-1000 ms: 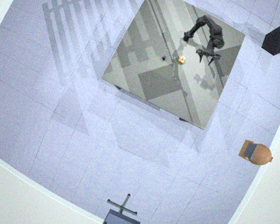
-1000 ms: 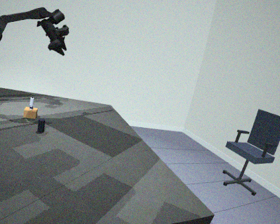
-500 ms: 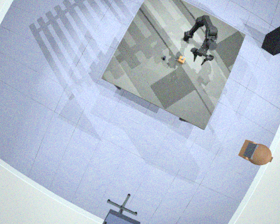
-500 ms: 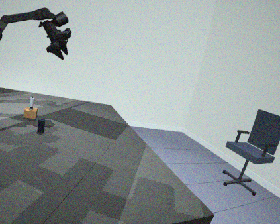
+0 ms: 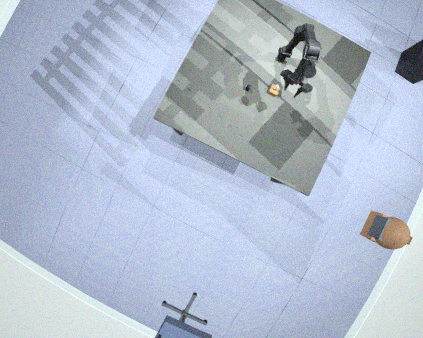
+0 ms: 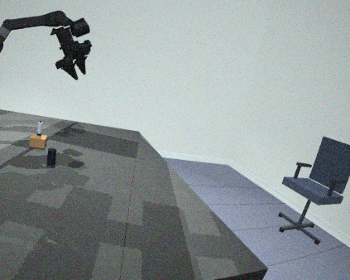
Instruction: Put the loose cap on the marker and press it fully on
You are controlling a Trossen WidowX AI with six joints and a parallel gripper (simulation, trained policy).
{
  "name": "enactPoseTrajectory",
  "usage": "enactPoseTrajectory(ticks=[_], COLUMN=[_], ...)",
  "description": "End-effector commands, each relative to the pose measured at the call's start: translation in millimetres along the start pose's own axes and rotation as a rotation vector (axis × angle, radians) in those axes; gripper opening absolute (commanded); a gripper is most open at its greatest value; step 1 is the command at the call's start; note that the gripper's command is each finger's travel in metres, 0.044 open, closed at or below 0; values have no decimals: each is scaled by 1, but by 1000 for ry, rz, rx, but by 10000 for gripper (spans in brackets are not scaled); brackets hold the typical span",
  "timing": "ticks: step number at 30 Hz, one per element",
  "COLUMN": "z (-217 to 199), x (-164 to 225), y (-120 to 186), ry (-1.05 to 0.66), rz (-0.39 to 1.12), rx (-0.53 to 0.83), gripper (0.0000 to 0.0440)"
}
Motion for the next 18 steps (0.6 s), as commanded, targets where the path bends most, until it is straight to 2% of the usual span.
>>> enactPoseTrajectory(ticks=[1,18], z=[-8,-48], x=[-5,-33], y=[-4,-20], ry=[-30,-158], rz=[8,27], rx=[26,150], gripper=[337,335])
Point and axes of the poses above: the point midway between the two fingers, 35 mm back from their tips, its own y axis back along the fingers, its own z axis across the jaws, x = y × z, the point moved 1 cm from there along y, back along the fingers, and after that the axes turned 15 degrees about -y, right-handed, at the moved point
